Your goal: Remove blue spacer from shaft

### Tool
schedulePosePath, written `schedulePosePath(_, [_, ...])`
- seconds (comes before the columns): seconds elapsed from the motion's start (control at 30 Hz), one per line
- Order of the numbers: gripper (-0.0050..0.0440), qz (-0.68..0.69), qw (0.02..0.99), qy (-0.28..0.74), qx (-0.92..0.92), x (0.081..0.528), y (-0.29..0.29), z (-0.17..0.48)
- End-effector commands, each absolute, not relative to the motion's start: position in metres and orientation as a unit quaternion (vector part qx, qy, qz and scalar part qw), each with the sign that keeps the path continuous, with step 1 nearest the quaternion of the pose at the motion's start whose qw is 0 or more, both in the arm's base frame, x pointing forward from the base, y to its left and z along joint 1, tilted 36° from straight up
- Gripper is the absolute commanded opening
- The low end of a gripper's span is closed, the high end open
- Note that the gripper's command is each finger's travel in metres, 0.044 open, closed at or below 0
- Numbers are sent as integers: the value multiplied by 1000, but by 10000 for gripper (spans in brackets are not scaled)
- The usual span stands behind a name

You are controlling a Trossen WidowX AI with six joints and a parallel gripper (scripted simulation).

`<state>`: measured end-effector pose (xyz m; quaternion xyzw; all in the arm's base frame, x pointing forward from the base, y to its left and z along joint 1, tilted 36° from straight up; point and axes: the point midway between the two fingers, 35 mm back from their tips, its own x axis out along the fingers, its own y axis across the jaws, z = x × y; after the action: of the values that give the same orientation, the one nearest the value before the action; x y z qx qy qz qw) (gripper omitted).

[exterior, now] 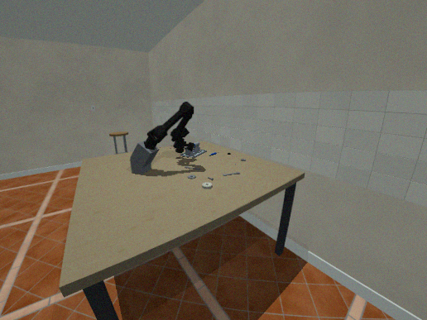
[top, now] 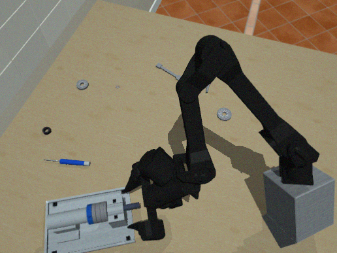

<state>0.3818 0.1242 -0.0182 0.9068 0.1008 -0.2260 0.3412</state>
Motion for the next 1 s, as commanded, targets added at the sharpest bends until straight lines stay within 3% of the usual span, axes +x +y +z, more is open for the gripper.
schedulePosePath(0.0, [440, -226, 343, 102, 906, 382, 124, -19])
schedulePosePath(0.1, [440, -226, 343, 102, 906, 382, 124, -19])
schedulePosePath(0.23, [344, -227, 341, 101, 907, 382, 124, -19])
schedulePosePath(0.3, [344, -227, 341, 101, 907, 382, 124, -19])
schedulePosePath(0.6, [128, -227, 341, 101, 907, 382, 124, -19])
schedulePosePath(0.97, [81, -227, 341, 101, 907, 382, 124, -19])
